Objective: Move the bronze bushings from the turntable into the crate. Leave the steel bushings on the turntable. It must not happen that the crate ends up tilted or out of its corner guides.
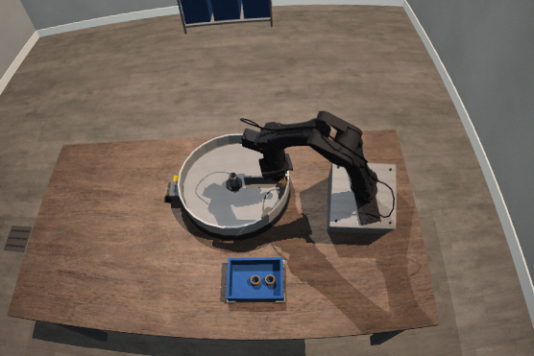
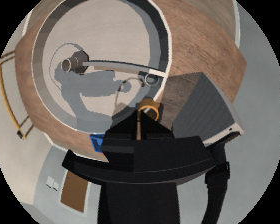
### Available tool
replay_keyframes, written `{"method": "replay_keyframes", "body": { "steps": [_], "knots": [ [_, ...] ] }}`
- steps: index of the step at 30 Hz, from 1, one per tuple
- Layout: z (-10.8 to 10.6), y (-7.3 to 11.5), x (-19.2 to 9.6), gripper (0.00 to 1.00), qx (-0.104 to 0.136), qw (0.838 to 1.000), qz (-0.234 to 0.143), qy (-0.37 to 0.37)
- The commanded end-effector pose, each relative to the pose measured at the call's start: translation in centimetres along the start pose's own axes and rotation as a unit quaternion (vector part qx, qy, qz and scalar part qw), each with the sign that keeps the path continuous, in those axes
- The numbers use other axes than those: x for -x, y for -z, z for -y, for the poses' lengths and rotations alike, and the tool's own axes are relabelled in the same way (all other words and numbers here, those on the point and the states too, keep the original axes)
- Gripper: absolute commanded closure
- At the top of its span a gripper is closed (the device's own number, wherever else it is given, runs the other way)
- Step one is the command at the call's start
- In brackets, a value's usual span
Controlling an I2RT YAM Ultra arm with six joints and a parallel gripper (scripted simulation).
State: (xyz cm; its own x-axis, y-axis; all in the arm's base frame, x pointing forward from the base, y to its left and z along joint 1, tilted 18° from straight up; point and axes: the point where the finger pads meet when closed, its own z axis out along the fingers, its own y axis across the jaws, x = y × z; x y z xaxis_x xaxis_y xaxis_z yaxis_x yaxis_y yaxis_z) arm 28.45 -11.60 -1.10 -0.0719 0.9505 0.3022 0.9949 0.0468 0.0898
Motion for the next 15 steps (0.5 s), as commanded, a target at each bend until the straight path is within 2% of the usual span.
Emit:
{"method": "replay_keyframes", "body": {
  "steps": [1,8,15],
  "knots": [
    [-1.3,1.6,-0.2,1.00,0.016,1.000,0.015,0.005],
    [-2.5,1.6,-2.0,1.00,0.019,1.000,0.010,0.005],
    [-4.7,1.6,-5.2,1.00,0.019,1.000,0.009,0.005]
  ]
}}
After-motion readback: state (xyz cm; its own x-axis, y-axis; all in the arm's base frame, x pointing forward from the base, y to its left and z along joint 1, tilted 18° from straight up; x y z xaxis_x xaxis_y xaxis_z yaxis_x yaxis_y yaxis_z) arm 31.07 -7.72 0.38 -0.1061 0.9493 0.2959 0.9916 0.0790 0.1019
